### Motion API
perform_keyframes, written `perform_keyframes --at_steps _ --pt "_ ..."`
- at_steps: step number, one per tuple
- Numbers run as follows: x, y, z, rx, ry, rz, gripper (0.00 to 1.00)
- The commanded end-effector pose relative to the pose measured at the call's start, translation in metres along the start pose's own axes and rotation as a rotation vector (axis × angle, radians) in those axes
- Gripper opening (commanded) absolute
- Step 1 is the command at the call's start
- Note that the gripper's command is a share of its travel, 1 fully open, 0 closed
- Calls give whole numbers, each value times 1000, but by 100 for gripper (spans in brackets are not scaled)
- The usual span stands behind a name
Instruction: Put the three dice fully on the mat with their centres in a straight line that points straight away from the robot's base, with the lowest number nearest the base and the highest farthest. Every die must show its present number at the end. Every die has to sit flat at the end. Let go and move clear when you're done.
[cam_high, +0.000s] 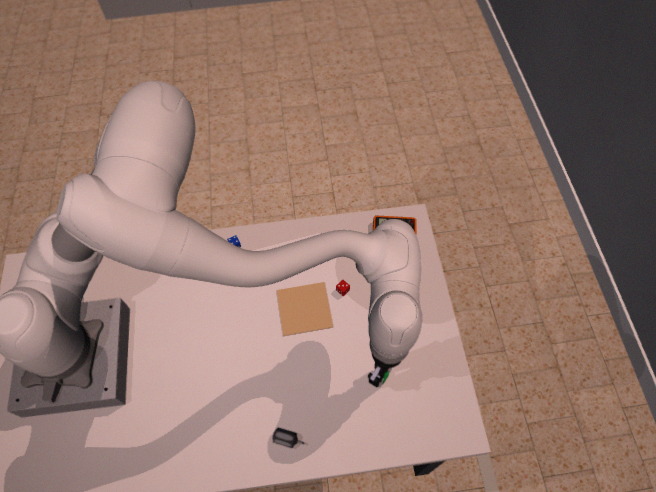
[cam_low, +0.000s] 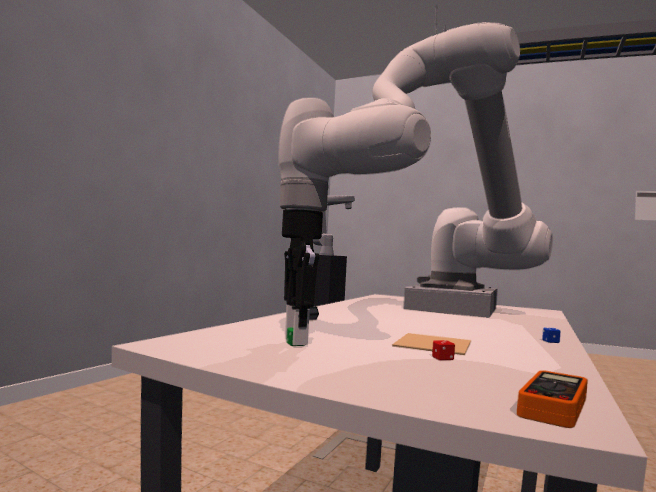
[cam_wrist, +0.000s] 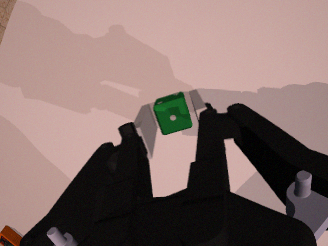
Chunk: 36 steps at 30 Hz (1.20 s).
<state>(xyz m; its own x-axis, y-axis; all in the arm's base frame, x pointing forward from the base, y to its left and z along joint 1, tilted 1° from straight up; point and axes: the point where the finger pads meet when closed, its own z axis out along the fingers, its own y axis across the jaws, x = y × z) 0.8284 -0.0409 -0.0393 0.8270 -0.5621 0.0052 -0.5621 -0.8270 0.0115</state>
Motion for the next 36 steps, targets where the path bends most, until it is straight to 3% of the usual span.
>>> perform_keyframes --at_steps 1,10,11,36 --pt "2 5 5 -2 1 2 35" --pt "2 5 5 -2 1 2 35" --pt "2 5 5 -2 1 2 24" --pt "2 5 5 -2 0 2 24"
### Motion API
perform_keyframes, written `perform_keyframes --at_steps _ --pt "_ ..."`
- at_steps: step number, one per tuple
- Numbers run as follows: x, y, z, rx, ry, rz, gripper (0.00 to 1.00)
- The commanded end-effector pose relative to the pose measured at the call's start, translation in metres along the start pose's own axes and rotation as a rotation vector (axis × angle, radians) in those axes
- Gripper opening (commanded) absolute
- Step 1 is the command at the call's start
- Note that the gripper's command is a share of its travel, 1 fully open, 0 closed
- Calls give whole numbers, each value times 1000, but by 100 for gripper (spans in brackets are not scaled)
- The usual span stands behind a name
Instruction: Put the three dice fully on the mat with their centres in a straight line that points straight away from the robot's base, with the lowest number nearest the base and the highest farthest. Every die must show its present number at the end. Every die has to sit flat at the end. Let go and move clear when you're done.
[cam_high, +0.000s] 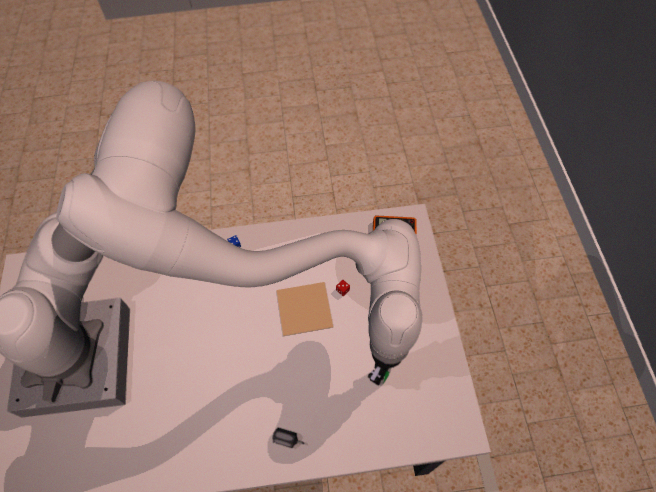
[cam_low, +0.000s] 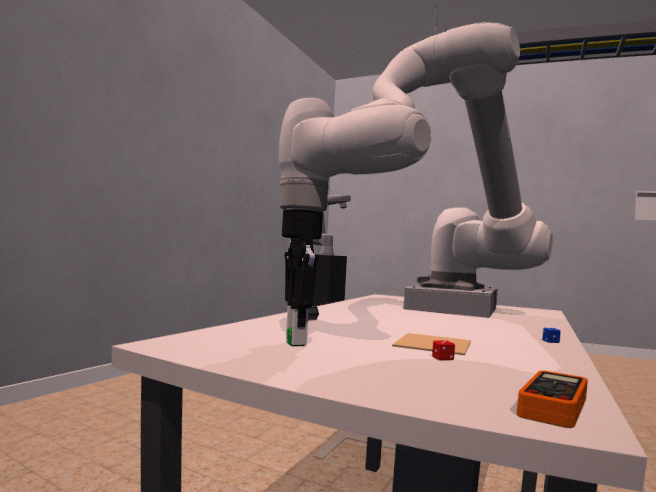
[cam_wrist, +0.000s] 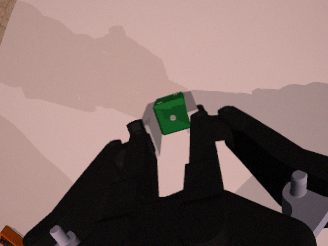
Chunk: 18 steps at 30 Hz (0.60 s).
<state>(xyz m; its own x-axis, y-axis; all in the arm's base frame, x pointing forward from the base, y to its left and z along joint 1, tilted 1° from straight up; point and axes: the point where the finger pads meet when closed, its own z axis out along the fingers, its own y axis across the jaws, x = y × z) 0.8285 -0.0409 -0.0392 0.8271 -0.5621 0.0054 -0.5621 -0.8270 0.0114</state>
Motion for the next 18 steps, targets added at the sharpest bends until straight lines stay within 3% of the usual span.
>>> perform_keyframes --at_steps 1,10,16,18 --pt "2 5 5 -2 0 2 24" --pt "1 5 4 -2 0 2 24" --pt "4 3 -22 -1 3 2 24" --pt "4 3 -22 -1 3 2 24"
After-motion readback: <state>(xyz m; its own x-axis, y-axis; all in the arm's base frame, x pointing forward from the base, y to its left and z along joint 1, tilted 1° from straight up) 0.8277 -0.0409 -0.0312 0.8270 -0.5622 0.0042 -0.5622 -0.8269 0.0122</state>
